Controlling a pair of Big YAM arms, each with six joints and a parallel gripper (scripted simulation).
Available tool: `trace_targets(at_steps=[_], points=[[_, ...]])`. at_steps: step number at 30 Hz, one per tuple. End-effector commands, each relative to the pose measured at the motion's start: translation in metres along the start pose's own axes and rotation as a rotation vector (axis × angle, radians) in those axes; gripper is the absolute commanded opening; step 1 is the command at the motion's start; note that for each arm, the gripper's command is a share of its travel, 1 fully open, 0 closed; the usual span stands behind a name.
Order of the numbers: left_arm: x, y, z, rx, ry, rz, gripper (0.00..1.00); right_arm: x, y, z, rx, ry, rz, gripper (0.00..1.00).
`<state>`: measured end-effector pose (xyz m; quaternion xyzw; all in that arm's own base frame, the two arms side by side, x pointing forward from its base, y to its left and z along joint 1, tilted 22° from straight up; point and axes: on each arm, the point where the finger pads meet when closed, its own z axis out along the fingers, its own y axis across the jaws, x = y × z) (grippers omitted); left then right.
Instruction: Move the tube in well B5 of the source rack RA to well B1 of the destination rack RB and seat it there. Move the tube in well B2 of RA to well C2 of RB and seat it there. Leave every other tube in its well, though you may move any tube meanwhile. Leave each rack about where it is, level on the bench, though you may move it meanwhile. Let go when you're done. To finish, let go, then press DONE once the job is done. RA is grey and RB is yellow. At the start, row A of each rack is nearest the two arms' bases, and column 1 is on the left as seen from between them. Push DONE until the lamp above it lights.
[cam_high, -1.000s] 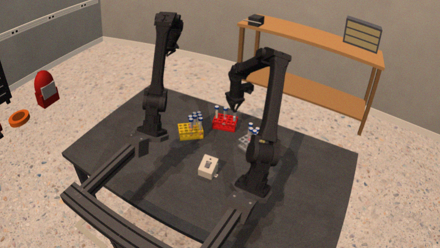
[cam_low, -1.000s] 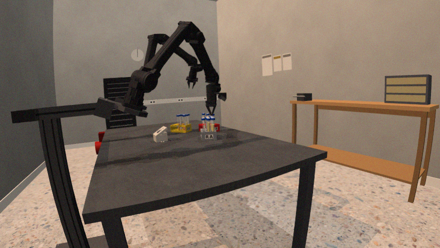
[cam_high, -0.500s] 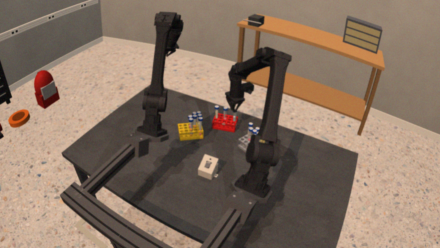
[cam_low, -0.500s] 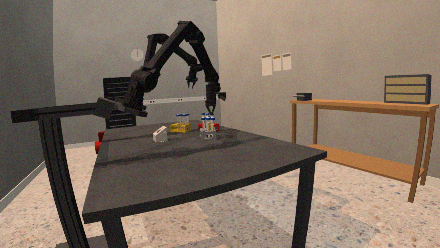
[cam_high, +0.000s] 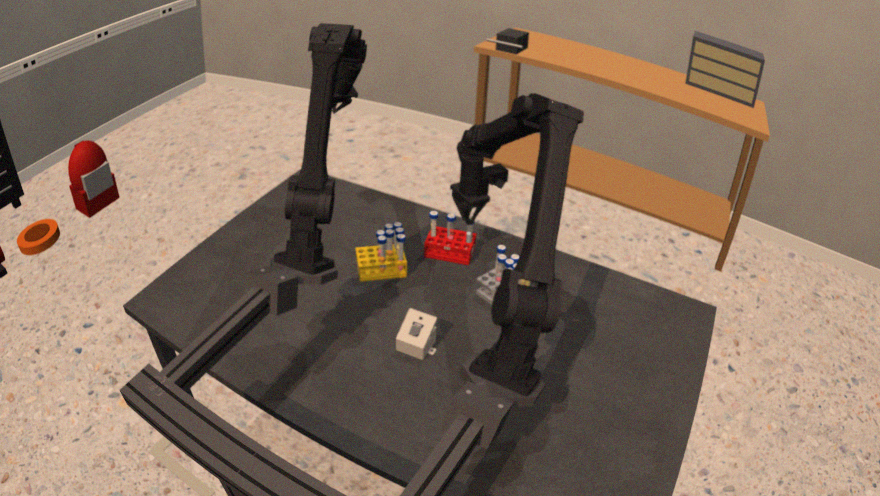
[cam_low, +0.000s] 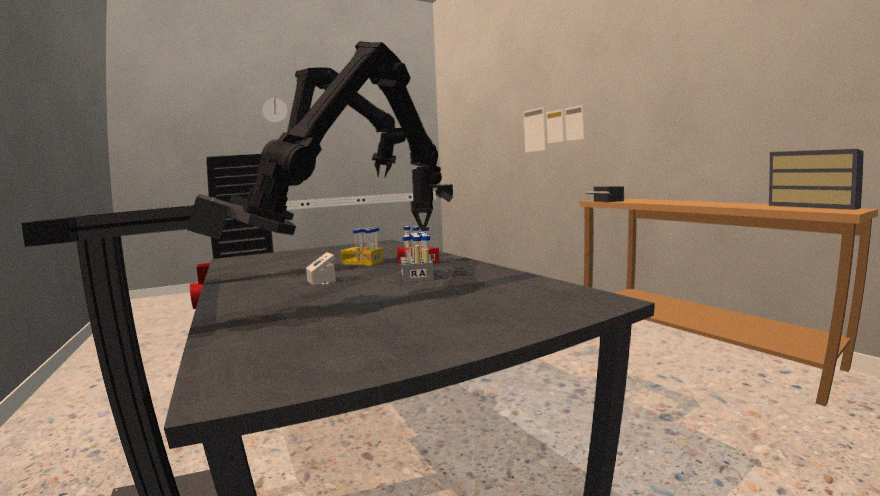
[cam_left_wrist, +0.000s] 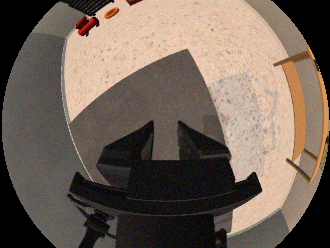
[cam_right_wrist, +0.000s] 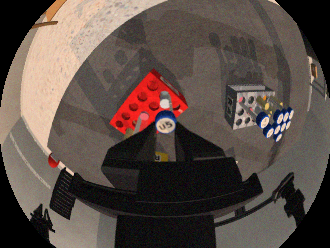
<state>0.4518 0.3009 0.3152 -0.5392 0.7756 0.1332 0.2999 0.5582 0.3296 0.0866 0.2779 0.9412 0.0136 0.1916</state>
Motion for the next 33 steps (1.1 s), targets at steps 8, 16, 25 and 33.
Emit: trace_targets(at_steps=[8,16,25,33], points=[[-0.015,-0.005,-0.013,0.021,-0.031,-0.013,0.30,-0.007,0.010,-0.018,-0.029,-0.012,0.007,0.00],[-0.015,-0.005,-0.013,0.021,-0.031,-0.013,0.30,0.005,0.007,-0.022,-0.020,-0.003,-0.041,0.00],[-0.015,-0.005,-0.013,0.021,-0.031,-0.013,0.30,-0.007,0.017,-0.027,-0.038,-0.015,-0.022,0.00],[-0.015,-0.005,-0.013,0.021,-0.031,-0.013,0.30,-0.007,0.025,-0.043,-0.061,-0.023,-0.016,0.00]])
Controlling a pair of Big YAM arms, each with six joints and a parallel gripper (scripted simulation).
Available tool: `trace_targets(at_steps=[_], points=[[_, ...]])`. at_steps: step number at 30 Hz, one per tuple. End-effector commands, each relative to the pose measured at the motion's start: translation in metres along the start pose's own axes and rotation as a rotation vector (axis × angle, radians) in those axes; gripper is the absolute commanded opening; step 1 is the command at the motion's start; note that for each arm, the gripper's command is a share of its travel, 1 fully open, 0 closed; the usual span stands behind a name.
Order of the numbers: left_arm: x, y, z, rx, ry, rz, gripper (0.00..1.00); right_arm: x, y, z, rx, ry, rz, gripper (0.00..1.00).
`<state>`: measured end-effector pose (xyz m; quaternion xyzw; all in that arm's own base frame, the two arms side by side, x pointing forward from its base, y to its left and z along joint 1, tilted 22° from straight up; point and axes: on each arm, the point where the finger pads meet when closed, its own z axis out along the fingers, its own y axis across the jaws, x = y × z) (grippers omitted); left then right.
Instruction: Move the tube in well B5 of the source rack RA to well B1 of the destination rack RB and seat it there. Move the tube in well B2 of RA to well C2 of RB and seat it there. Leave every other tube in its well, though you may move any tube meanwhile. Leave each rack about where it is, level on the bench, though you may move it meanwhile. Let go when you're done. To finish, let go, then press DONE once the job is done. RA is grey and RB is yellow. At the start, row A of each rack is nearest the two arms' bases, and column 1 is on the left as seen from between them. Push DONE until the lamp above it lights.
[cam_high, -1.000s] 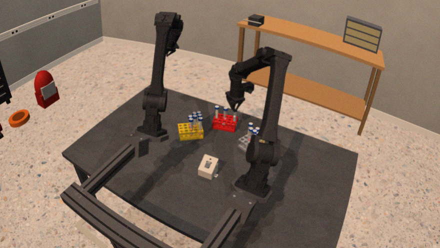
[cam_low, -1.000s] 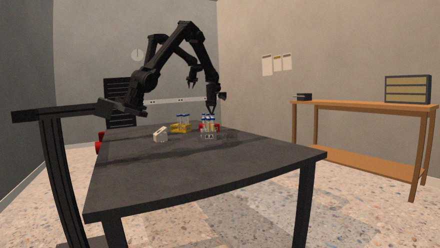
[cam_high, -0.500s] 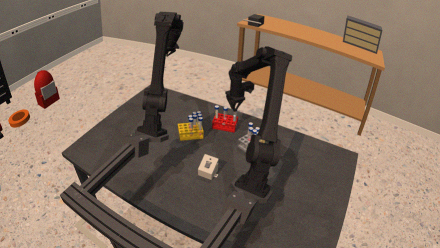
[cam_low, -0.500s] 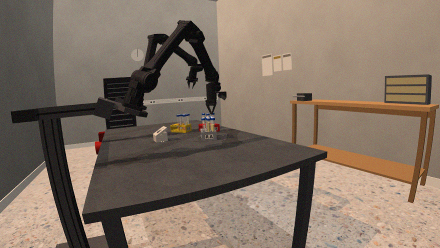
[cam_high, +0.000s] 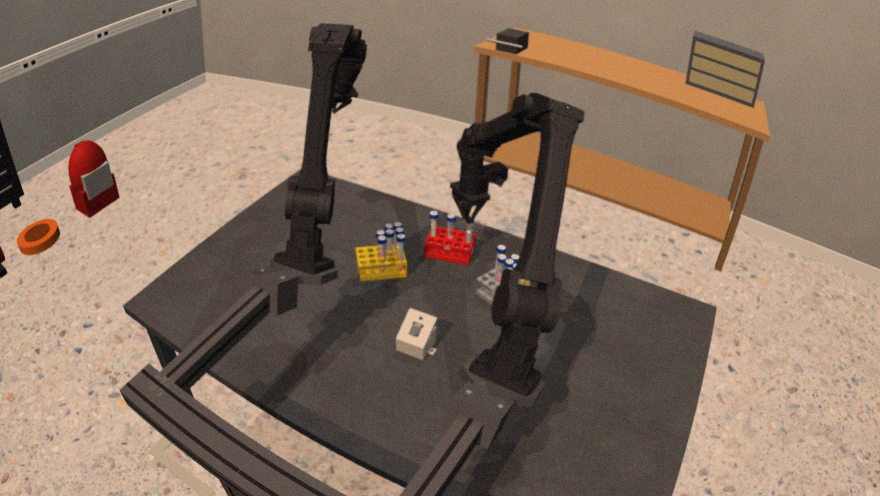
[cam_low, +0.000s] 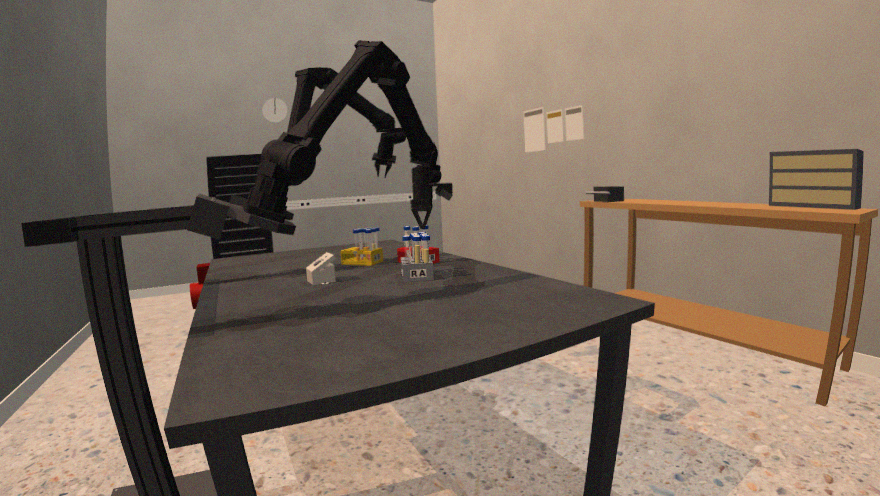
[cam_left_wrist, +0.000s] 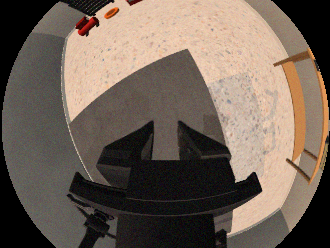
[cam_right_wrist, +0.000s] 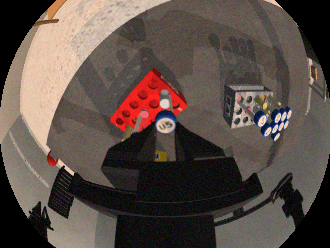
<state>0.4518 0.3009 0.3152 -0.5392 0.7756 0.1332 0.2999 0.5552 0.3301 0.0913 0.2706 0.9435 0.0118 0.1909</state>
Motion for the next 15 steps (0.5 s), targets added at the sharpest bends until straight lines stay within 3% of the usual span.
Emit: trace_targets(at_steps=[1,15], points=[[-0.0149,-0.0051,-0.0126,0.021,-0.031,-0.013,0.30,-0.0088,0.0257,-0.0384,-0.063,-0.025,0.001,0.00],[-0.0149,-0.0051,-0.0126,0.021,-0.031,-0.013,0.30,-0.0103,0.0267,-0.0377,-0.053,-0.022,0.008,0.00]])
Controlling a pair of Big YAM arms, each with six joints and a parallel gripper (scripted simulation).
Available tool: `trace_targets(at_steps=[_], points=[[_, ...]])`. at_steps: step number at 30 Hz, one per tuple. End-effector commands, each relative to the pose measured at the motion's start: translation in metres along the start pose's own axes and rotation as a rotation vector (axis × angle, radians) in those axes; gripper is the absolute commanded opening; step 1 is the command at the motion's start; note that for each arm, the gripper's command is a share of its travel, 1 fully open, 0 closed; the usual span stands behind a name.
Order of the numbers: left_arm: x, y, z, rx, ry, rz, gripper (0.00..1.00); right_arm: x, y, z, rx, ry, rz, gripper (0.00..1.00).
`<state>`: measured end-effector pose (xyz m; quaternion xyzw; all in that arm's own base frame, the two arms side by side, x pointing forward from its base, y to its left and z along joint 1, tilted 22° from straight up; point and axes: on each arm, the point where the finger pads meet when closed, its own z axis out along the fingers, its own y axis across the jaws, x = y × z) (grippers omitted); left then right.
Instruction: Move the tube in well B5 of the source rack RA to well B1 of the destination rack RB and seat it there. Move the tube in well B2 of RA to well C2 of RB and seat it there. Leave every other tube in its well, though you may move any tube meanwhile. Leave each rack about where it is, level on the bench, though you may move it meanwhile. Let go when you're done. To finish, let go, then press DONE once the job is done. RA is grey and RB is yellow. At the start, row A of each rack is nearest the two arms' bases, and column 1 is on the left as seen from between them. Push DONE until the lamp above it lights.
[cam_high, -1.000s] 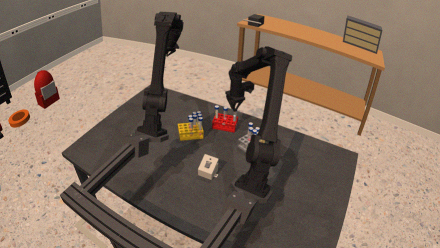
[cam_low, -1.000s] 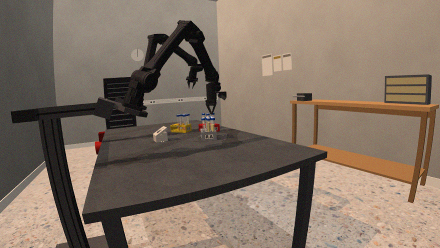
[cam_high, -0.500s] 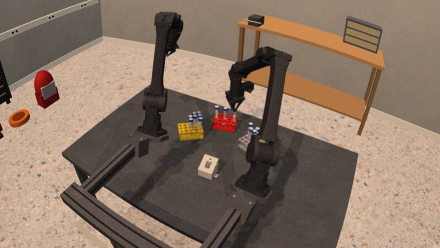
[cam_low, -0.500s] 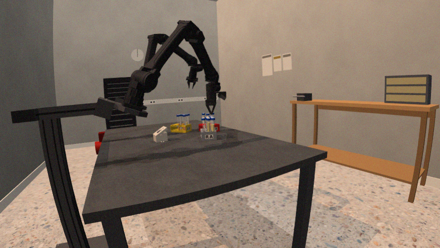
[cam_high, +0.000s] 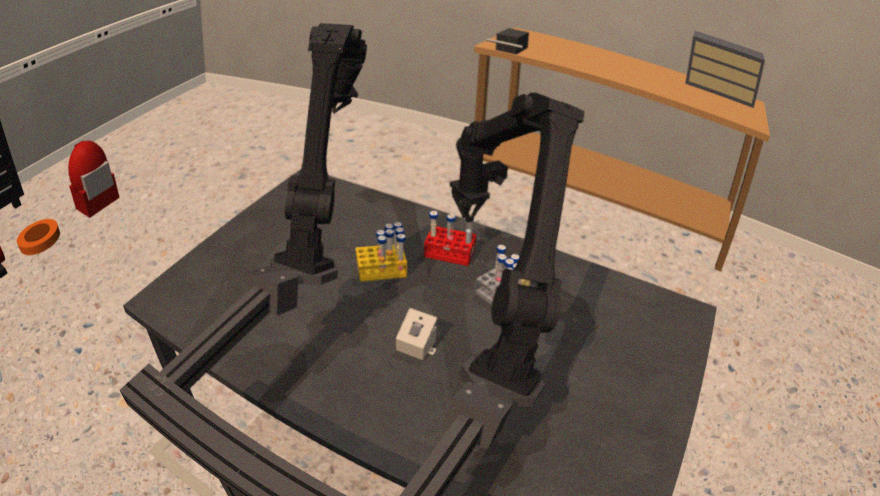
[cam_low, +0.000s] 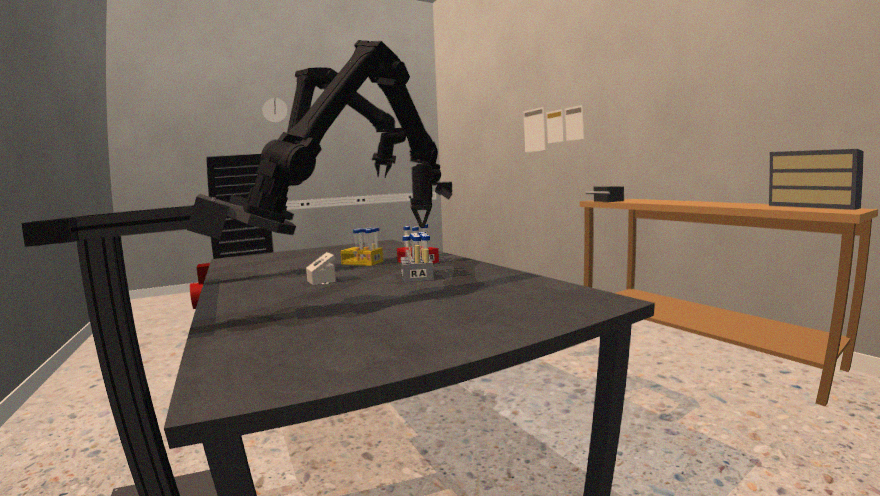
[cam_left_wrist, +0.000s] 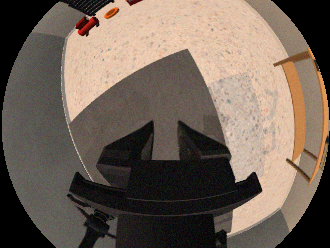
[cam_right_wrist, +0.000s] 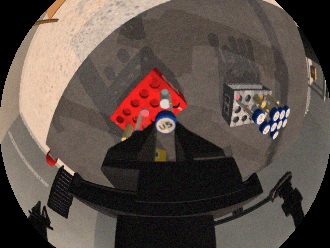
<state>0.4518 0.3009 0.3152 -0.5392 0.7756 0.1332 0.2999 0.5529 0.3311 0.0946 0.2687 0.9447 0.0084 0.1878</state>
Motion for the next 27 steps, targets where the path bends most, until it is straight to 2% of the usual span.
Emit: trace_targets(at_steps=[1,9,27], points=[[-0.015,-0.005,-0.013,0.021,-0.031,-0.013,0.30,-0.011,0.026,-0.031,-0.057,-0.025,0.013,0.00],[-0.015,-0.005,-0.013,0.021,-0.031,-0.013,0.30,-0.006,0.025,-0.016,-0.034,-0.014,0.006,0.00],[-0.015,-0.005,-0.013,0.021,-0.031,-0.013,0.30,-0.005,0.027,-0.017,-0.036,-0.015,0.005,0.00]])
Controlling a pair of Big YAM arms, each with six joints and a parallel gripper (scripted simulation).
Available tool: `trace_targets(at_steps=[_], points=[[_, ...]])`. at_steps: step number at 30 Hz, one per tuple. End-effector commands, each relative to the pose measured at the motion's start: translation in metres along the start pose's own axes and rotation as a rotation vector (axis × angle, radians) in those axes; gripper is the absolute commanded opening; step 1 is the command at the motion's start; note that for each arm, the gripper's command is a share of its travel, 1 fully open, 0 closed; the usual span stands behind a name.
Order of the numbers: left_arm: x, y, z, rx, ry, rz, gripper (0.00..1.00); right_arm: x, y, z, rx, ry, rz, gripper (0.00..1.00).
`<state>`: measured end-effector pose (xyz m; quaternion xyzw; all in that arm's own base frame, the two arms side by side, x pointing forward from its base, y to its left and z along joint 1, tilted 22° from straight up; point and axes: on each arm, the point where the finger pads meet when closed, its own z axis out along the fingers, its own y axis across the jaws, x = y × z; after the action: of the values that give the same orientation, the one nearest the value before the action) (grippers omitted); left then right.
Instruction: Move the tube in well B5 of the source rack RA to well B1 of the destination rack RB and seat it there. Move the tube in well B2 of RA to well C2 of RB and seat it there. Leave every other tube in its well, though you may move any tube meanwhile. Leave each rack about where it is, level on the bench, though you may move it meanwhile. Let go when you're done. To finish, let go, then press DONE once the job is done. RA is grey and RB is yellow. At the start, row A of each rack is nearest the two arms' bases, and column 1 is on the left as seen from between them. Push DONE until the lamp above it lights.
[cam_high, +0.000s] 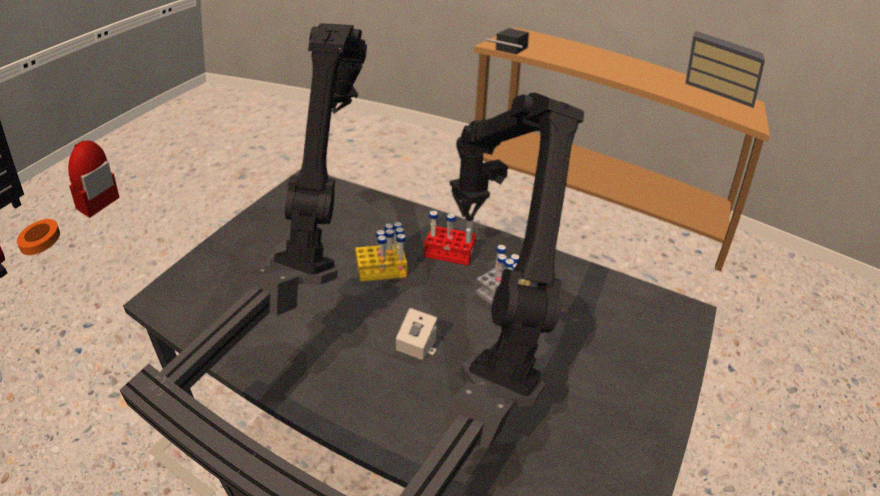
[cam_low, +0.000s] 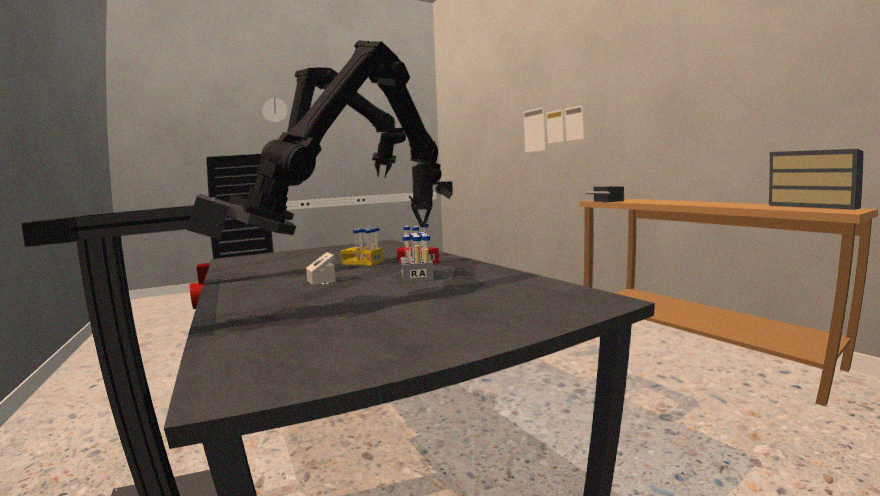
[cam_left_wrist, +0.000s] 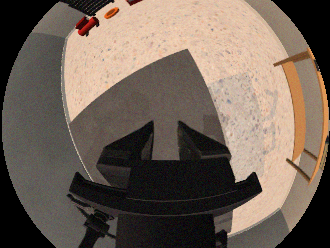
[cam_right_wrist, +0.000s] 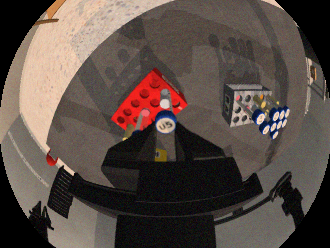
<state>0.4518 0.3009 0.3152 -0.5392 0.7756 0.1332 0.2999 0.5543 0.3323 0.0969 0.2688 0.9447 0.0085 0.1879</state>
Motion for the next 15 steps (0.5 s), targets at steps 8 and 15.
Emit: trace_targets(at_steps=[8,15], points=[[-0.0149,-0.0051,-0.0126,0.021,-0.031,-0.013,0.30,-0.0043,0.0248,-0.0158,-0.036,-0.015,0.005,0.00],[-0.0149,-0.0051,-0.0126,0.021,-0.031,-0.013,0.30,-0.0052,0.0255,-0.0194,-0.041,-0.017,0.006,0.00]])
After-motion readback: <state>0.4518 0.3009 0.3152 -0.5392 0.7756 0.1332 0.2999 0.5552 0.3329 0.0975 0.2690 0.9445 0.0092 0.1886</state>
